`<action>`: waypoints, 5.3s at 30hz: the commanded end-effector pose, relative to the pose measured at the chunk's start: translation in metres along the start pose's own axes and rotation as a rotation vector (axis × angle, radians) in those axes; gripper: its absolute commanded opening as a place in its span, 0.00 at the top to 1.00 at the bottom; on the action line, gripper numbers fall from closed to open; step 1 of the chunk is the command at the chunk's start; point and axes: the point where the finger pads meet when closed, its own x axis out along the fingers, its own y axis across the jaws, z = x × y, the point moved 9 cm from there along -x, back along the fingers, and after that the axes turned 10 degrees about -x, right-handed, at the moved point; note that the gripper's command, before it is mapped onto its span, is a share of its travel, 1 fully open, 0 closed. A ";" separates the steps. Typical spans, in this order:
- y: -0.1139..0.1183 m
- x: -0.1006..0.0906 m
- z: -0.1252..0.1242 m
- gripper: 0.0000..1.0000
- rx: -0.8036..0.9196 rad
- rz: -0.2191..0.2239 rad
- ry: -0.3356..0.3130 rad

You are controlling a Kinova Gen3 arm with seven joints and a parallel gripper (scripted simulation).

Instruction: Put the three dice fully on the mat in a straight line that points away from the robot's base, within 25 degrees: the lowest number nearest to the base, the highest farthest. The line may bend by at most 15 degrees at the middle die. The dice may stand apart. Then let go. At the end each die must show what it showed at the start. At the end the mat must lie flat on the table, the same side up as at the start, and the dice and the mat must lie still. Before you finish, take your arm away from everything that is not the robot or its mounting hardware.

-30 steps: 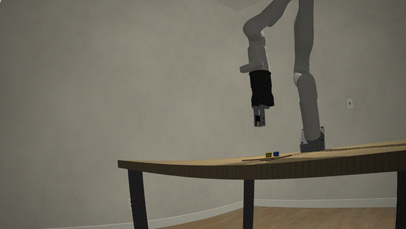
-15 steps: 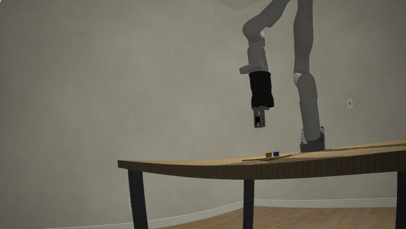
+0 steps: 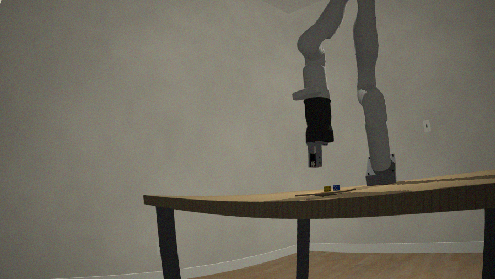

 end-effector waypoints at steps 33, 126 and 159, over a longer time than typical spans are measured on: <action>-0.003 0.063 0.003 0.66 0.004 -0.017 -0.012; -0.003 0.067 0.003 0.66 0.004 -0.017 -0.012; -0.003 0.065 0.003 0.36 0.004 -0.018 -0.012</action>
